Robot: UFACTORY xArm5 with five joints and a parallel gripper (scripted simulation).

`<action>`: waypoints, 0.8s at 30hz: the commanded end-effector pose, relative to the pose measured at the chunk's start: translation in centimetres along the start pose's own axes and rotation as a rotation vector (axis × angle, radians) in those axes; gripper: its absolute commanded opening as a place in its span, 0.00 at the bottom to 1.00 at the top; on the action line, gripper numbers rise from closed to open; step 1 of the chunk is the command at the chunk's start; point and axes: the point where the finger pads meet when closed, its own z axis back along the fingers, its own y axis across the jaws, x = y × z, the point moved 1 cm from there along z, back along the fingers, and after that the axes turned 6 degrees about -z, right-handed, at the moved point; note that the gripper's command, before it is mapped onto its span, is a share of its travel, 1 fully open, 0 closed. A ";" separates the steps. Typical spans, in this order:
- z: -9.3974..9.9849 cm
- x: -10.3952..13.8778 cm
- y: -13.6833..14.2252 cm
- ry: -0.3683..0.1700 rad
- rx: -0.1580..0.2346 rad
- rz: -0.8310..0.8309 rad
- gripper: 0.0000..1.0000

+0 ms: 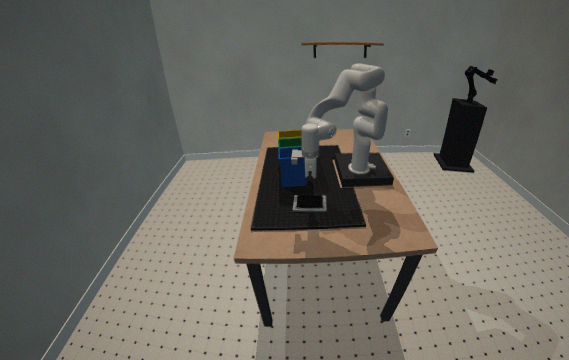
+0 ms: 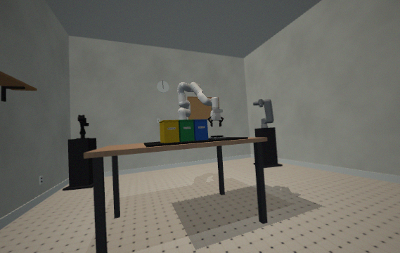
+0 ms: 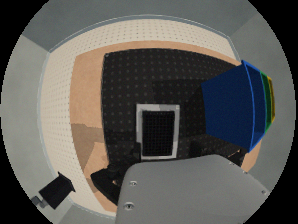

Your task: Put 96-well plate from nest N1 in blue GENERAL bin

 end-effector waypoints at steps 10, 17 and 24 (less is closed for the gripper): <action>-2.0 -0.1 -0.2 0.003 -0.004 0.000 1.00; -2.8 -0.1 -0.2 0.003 -0.004 0.000 1.00; -4.0 0.0 -0.2 0.003 -0.004 0.000 1.00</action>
